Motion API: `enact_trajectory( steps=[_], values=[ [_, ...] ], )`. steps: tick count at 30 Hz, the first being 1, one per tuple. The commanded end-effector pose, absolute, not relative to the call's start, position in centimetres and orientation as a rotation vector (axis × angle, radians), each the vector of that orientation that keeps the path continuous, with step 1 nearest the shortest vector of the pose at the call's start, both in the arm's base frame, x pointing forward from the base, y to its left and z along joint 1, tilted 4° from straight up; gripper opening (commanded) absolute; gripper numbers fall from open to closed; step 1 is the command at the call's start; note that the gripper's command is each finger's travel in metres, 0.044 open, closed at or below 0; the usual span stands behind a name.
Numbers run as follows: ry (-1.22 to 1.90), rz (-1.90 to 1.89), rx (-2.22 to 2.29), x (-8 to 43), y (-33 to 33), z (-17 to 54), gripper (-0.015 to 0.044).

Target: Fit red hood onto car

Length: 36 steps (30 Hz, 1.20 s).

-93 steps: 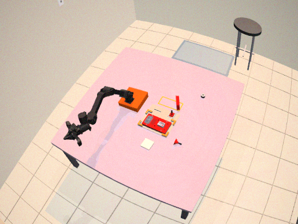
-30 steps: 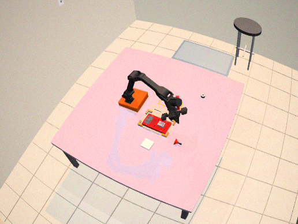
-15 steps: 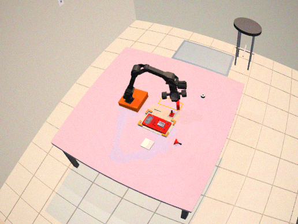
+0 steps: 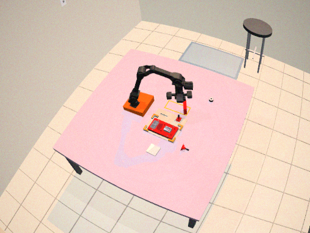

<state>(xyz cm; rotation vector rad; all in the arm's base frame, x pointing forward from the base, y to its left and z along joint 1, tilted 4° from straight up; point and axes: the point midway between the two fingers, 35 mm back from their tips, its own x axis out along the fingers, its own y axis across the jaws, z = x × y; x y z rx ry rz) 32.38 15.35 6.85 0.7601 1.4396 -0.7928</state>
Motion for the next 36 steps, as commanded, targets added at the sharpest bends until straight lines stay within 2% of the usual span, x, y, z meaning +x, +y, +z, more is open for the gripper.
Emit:
enact_trajectory(
  steps=[1, 7, 36],
  values=[
    [1.453, -0.806, 0.756, 31.9, 15.3, 5.0, 0.0000],
    [1.453, -0.807, 0.756, 31.7, 15.3, 2.6, 0.0000],
    [1.453, -0.806, 0.757, 32.4, 15.6, 2.6, 0.0000]
  ],
)
